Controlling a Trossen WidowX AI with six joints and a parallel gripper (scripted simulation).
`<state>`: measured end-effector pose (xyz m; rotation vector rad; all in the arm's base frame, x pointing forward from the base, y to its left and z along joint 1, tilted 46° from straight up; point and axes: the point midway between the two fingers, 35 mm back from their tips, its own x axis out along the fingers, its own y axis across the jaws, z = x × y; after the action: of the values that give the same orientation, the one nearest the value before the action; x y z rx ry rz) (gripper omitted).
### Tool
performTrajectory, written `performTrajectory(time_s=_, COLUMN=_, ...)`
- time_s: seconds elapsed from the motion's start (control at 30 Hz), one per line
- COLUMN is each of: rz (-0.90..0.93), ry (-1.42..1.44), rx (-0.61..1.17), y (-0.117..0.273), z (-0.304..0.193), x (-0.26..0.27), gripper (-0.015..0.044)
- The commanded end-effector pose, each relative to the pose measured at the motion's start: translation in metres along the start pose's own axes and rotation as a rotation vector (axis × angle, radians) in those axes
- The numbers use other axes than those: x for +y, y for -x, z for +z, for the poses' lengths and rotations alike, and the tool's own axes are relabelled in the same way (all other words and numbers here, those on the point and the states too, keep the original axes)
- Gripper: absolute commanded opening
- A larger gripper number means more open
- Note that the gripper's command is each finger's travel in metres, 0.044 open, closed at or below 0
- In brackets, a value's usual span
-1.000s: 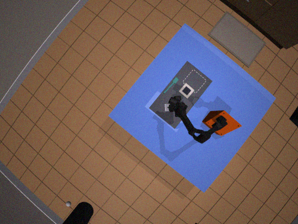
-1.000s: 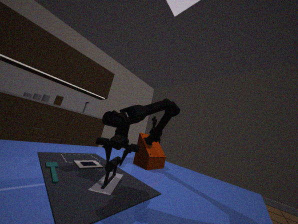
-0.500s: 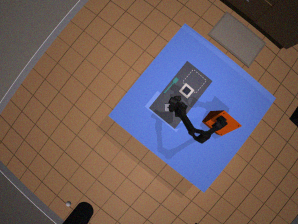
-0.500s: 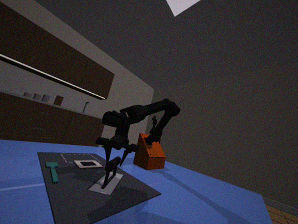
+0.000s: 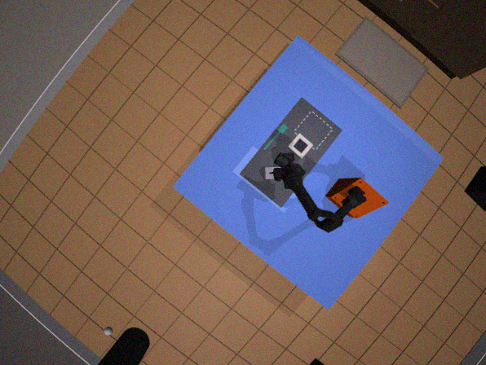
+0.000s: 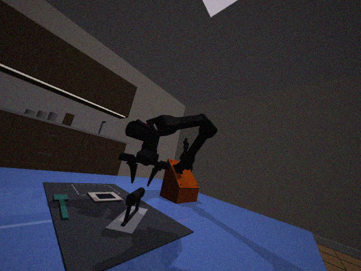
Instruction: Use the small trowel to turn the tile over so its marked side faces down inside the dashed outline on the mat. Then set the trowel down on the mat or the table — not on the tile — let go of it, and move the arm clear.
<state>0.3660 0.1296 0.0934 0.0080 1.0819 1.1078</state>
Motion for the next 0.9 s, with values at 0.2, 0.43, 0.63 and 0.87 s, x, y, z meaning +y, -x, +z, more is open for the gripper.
performTrajectory(time_s=0.2, rz=0.004, ry=-0.01, rx=0.003, y=-0.013, z=0.001, x=0.0, gripper=0.027)
performTrajectory(time_s=0.43, rz=0.004, ry=-0.023, rx=0.003, y=-0.025, z=0.001, x=-0.001, gripper=0.027)
performTrajectory(time_s=0.63, rz=0.004, ry=-0.034, rx=0.003, y=-0.034, z=0.002, x=-0.001, gripper=0.027)
performTrajectory(time_s=0.87, rz=0.004, ry=-0.046, rx=0.003, y=-0.045, z=0.002, x=-0.002, gripper=0.027)
